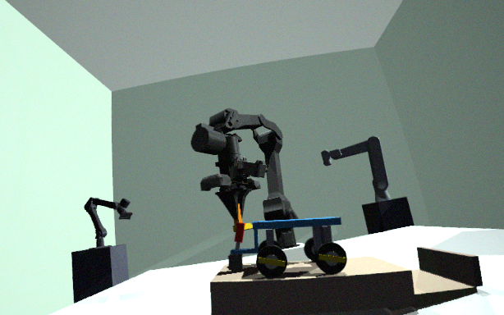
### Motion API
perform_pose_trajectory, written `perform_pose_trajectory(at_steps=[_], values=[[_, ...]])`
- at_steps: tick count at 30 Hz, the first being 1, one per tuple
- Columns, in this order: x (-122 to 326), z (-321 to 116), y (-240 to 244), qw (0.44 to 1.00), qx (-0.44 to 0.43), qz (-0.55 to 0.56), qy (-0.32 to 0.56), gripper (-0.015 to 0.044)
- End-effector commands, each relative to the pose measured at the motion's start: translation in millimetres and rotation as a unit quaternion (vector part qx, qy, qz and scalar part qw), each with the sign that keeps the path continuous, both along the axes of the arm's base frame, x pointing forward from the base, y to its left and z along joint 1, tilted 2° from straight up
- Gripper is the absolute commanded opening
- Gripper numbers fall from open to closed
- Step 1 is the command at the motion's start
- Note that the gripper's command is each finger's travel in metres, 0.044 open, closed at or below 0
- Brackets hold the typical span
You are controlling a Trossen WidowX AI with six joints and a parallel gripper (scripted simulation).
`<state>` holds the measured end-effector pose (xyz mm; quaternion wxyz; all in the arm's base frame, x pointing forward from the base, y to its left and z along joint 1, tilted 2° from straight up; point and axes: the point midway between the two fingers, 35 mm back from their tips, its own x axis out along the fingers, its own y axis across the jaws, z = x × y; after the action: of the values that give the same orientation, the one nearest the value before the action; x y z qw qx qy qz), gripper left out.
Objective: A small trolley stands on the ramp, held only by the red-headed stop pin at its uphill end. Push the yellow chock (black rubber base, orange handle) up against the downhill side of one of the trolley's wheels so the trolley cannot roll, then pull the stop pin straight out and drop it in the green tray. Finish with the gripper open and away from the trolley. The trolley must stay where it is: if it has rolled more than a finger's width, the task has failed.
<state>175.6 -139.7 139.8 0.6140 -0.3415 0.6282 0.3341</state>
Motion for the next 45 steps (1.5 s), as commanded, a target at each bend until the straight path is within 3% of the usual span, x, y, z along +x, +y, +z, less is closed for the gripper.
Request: perform_pose_trajectory(at_steps=[1, 11, 19, 45], values=[[0.2, -0.1, 0.8, 0.998, 0.005, 0.062, 0.001, 0.0000], [0.2, -0.2, 0.8, 0.975, 0.007, 0.221, 0.004, 0.0000], [2.4, -0.5, 5.3, 0.975, 0.008, 0.224, 0.004, 0.0000], [40.0, -7.3, 88.6, 0.975, 0.011, 0.224, 0.001, 0.0000]])
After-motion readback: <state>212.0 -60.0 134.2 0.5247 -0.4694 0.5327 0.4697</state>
